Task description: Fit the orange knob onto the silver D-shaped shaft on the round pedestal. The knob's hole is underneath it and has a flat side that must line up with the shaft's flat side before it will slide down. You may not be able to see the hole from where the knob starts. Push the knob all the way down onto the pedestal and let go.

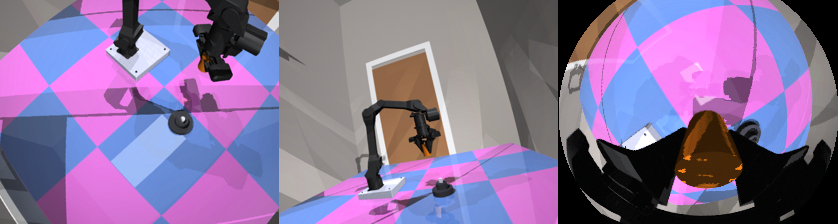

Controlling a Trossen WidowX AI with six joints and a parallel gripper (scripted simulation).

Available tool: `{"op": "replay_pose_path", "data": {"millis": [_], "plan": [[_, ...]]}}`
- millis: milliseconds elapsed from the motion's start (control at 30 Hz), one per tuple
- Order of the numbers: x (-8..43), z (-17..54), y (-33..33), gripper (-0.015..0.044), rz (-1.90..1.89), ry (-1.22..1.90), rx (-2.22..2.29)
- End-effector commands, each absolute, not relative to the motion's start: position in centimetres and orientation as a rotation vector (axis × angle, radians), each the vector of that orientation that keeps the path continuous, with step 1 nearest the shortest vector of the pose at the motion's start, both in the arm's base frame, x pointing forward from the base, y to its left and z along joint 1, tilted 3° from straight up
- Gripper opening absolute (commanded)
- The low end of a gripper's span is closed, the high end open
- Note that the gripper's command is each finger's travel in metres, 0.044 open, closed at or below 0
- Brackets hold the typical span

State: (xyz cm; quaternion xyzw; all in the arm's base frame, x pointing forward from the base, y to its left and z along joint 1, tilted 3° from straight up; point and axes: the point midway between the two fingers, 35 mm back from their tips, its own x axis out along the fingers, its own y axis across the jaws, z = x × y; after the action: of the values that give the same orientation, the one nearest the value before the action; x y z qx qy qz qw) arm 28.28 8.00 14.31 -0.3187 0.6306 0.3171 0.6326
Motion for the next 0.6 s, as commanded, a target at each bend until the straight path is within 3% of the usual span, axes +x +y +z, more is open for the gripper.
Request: {"op": "replay_pose_path", "data": {"millis": [0,567], "plan": [[28.6,13.6,8.2,0.0000,0.755,1.441,-0.708],[29.4,5.8,8.6,0.0000,0.762,1.442,-0.705]]}}
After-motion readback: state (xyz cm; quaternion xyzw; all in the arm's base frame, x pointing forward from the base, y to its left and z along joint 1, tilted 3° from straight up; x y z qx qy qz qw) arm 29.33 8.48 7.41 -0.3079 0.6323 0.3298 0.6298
